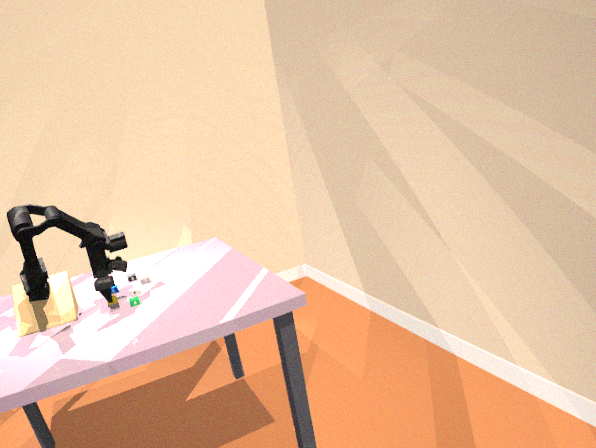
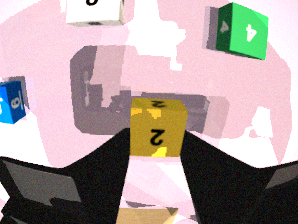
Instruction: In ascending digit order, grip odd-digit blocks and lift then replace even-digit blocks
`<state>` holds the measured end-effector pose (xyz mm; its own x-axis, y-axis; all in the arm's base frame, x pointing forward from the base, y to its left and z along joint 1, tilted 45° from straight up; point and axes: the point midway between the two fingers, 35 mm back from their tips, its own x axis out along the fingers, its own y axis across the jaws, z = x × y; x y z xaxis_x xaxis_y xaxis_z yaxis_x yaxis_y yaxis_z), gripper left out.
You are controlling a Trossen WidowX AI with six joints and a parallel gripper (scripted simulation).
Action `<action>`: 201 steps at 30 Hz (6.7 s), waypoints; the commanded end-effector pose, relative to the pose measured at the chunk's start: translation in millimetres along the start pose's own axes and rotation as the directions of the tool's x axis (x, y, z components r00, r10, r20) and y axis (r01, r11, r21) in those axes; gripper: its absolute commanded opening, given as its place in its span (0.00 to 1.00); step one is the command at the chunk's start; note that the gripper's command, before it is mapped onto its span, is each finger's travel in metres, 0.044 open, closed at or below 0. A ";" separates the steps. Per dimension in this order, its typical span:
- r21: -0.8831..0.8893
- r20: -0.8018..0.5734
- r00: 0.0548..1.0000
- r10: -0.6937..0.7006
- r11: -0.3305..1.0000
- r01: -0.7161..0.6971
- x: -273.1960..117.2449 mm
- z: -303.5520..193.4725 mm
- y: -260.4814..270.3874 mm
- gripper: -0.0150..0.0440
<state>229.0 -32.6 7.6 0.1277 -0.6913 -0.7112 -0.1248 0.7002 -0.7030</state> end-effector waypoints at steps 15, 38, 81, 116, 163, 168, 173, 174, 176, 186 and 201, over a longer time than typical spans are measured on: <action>0.009 0.006 1.000 0.000 1.000 0.000 -6.3 2.0 -0.5 0.46; 0.009 0.006 1.000 -0.001 1.000 0.001 8.8 1.9 -0.6 0.46; 0.007 0.005 1.000 0.006 1.000 -0.006 -110.5 6.9 5.6 0.46; 0.015 0.013 1.000 0.015 1.000 -0.015 -32.3 89.3 207.9 0.90; 0.016 0.013 1.000 0.013 1.000 -0.013 4.3 89.7 207.9 0.46; 0.016 0.013 1.000 0.013 1.000 -0.013 4.3 89.7 207.9 0.46; 0.016 0.013 1.000 0.013 1.000 -0.013 4.3 89.7 207.9 0.46; 0.016 0.013 1.000 0.013 1.000 -0.013 4.3 89.7 207.9 0.46; 0.016 0.013 1.000 0.013 1.000 -0.013 4.3 89.7 207.9 0.46; 0.016 0.013 1.000 0.013 1.000 -0.013 4.3 89.7 207.9 0.68; 0.015 0.013 1.000 0.015 1.000 -0.015 -32.3 89.3 207.9 0.93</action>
<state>286.1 142.0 -123.1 0.1328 -0.6880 -0.7135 -0.1216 0.7031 -0.7006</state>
